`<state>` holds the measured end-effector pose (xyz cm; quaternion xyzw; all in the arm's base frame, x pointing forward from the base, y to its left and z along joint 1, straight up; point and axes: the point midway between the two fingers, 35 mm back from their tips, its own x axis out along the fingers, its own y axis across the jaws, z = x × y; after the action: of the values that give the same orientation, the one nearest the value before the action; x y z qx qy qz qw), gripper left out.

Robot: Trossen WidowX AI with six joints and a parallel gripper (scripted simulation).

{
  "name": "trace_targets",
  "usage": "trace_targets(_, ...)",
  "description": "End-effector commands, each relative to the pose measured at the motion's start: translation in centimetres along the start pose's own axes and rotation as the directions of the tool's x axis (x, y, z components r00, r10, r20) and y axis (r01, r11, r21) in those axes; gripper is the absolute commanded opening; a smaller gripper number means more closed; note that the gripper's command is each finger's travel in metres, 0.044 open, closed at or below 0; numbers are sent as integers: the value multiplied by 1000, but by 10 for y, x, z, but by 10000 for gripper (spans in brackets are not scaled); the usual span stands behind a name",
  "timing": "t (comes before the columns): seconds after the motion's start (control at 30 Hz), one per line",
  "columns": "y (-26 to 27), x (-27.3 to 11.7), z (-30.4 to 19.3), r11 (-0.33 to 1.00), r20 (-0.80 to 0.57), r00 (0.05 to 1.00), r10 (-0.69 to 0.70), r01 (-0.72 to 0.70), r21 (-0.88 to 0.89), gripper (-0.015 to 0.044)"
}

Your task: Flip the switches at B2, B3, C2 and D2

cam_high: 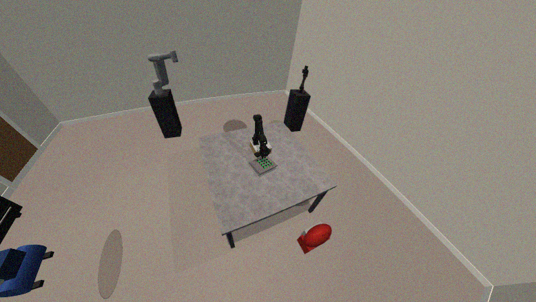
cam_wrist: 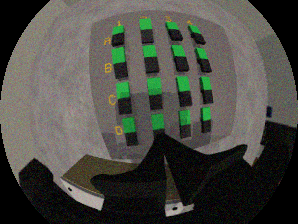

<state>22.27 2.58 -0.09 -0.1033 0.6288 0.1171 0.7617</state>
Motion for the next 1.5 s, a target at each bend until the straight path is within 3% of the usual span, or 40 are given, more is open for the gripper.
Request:
trace_targets(0.0,1,2,-1,1000,-5,1000,4,-4,0,0)
trace_targets(1.27,1,7,-1,1000,-5,1000,4,-4,0,0)
trace_targets(1.47,0,-57,2,1000,-30,1000,4,-4,0,0)
